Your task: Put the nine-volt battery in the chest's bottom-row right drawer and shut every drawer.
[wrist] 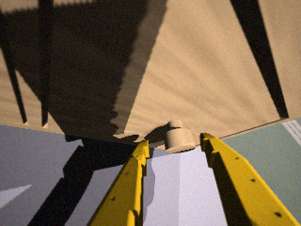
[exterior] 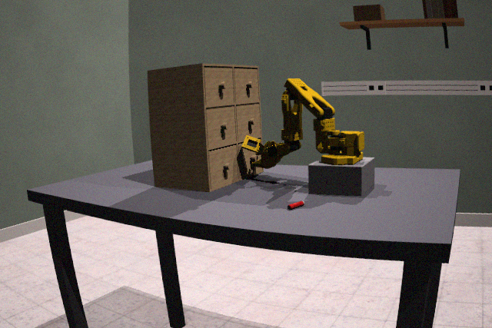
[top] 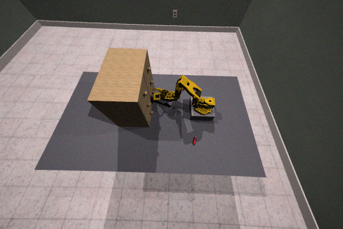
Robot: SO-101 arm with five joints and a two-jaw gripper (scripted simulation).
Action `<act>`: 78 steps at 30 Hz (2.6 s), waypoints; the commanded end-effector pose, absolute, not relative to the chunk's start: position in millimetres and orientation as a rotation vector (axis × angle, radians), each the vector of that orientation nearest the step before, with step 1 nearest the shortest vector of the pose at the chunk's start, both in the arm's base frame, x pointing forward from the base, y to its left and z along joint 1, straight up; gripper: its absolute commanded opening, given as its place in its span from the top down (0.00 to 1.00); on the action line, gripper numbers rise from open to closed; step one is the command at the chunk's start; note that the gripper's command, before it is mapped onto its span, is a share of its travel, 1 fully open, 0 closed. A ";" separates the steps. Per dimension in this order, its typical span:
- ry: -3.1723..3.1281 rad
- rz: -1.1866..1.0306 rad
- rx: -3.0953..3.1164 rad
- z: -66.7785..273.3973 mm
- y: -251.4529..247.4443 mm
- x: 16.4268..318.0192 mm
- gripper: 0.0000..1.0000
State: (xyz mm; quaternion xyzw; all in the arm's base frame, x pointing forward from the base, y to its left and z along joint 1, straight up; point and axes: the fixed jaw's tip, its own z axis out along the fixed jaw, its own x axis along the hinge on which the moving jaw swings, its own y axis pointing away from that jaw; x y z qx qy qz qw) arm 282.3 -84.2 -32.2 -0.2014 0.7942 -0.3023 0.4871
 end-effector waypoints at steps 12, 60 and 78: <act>1.924 -0.736 -0.509 -29.1 -81.4 283.8 0.79; 1.924 -0.736 -0.509 -29.1 -81.4 283.8 1.00; 1.930 -0.743 -0.502 -27.3 -83.4 280.0 1.00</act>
